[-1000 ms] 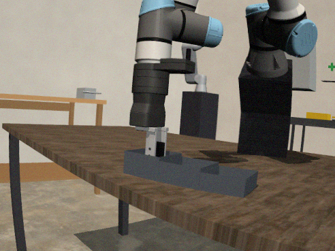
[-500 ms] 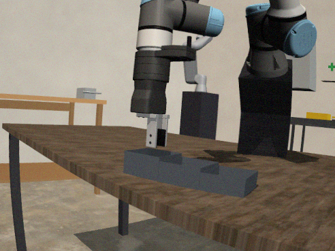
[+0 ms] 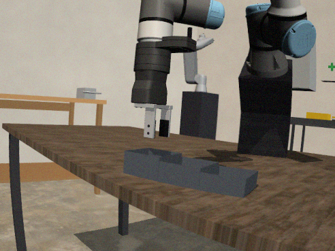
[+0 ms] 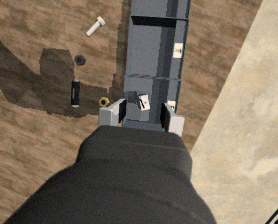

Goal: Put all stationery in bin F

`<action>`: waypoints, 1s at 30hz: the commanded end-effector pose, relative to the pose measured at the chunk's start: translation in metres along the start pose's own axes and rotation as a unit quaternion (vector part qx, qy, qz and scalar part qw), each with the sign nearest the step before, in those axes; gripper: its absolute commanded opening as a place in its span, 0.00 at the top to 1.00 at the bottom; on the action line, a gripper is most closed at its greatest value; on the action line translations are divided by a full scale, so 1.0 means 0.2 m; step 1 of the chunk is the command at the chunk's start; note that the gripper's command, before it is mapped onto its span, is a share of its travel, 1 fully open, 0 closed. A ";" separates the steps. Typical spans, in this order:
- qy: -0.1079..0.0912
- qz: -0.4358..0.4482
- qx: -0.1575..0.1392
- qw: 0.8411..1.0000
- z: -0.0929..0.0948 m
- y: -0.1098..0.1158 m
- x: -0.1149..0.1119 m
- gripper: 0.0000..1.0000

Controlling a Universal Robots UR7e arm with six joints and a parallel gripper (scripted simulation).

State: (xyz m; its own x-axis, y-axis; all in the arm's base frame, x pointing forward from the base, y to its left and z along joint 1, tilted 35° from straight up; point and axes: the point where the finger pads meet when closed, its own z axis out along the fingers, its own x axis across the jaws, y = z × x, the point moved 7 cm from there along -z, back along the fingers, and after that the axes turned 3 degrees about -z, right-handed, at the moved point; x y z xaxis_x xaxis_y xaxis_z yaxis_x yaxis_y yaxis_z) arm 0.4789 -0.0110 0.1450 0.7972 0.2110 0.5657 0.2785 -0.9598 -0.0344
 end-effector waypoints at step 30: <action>0.001 -0.001 -0.001 1.000 -0.58 0.00 0.00 0.00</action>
State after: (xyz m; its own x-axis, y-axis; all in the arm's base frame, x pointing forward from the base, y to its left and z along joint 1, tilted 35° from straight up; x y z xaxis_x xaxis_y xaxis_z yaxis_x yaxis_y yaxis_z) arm 0.4222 -0.0304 0.2342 0.7955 0.2112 0.5680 0.2766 -0.9605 -0.0303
